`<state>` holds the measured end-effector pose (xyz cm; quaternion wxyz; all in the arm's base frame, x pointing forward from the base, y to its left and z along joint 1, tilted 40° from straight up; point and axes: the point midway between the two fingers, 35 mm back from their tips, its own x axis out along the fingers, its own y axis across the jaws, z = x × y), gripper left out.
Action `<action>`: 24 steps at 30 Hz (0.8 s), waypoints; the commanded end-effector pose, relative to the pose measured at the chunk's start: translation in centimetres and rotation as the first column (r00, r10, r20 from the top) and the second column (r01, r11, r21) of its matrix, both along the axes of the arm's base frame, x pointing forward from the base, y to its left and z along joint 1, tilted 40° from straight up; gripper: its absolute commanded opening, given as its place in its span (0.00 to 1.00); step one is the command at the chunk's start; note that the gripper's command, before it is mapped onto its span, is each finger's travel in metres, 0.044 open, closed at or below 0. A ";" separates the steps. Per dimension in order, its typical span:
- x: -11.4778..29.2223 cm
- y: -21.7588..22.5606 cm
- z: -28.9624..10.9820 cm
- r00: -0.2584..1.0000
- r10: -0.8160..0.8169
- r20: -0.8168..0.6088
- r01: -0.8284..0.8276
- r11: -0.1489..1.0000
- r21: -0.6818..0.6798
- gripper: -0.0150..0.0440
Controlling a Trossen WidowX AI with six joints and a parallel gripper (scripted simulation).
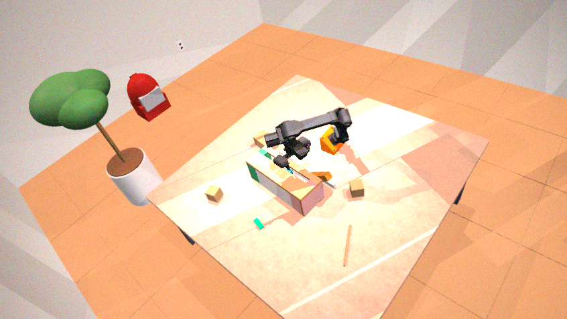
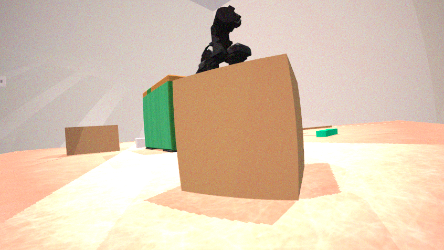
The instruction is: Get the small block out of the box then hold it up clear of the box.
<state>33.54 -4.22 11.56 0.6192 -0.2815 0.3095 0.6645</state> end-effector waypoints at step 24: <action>-3.0 0.3 0.0 0.999 0.037 0.014 -0.030 0.936 -0.350 0.93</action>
